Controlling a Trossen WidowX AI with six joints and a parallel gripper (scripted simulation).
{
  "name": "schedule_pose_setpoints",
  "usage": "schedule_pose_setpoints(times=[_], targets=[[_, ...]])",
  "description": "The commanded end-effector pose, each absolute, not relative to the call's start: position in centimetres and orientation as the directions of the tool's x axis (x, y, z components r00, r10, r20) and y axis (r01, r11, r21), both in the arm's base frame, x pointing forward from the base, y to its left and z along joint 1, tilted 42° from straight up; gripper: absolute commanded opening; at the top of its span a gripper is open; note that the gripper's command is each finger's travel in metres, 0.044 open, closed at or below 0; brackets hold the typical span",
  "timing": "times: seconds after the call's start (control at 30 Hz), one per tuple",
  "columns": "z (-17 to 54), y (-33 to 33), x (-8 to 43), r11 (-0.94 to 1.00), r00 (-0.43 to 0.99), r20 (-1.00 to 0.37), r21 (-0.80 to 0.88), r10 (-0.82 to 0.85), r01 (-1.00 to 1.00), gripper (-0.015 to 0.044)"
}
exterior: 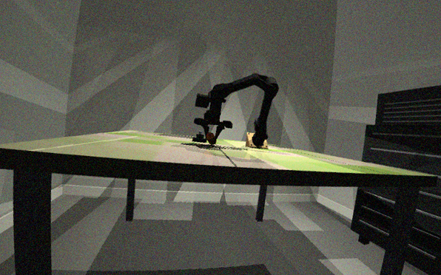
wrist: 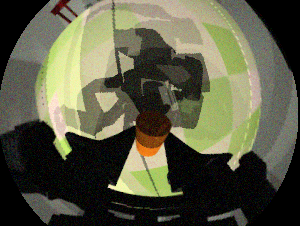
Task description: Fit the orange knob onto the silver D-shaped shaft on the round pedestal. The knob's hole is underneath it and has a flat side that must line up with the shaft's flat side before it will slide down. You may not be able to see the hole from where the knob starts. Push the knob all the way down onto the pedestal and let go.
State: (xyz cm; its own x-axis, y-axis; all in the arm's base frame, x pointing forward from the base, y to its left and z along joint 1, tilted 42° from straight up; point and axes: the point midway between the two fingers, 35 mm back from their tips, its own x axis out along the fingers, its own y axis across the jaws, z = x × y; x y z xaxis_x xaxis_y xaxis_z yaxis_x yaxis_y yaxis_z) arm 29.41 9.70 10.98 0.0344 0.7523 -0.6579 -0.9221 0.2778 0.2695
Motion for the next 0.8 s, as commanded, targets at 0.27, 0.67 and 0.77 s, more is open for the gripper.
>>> schedule_pose_setpoints(times=[0.27,0.67,0.77], targets=[[10.4,8.6,28.9,0.278,0.113,-0.504,0.265,0.856,-0.923,0.0179],[9.6,7.8,28.4,0.279,0.182,-0.338,0.265,0.923,-0.923,0.0179],[9.4,7.6,28.3,0.279,0.198,-0.294,0.265,0.935,-0.923,0.0179]])
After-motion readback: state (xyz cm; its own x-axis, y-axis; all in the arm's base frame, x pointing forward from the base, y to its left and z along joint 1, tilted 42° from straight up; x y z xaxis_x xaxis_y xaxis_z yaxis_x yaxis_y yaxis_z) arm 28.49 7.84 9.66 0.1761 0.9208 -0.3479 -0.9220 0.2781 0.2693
